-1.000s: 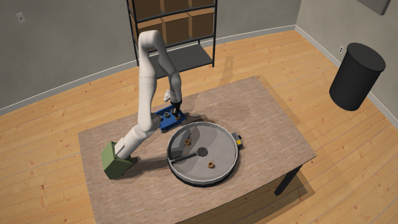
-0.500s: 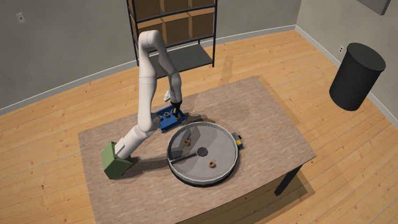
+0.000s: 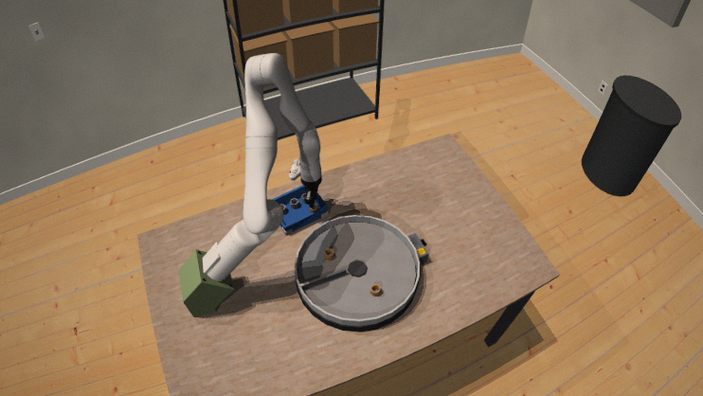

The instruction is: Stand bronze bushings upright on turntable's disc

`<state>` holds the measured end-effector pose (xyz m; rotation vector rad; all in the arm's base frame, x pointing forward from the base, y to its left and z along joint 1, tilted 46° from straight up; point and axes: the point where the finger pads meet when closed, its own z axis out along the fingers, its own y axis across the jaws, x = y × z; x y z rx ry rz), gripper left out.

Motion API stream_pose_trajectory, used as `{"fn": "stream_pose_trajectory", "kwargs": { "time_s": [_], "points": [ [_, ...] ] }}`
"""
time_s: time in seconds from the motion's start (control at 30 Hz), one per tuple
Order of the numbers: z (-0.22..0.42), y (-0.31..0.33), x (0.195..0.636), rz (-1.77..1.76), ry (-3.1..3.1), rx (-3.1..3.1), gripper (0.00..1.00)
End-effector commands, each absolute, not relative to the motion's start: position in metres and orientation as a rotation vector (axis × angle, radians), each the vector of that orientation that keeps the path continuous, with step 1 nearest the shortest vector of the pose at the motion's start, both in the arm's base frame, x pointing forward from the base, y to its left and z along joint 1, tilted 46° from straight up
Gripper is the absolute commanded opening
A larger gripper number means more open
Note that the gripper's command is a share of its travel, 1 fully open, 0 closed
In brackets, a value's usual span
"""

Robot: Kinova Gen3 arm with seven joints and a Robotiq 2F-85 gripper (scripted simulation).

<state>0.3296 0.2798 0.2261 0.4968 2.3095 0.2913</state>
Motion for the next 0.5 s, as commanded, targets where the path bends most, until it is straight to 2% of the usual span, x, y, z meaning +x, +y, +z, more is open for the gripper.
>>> {"fn": "stream_pose_trajectory", "kwargs": {
  "time_s": [0.0,0.47],
  "points": [
    [0.225,0.280,0.331,0.292,2.310,0.499,0.39],
    [0.213,0.281,0.343,0.292,2.310,0.499,0.39]
  ]
}}
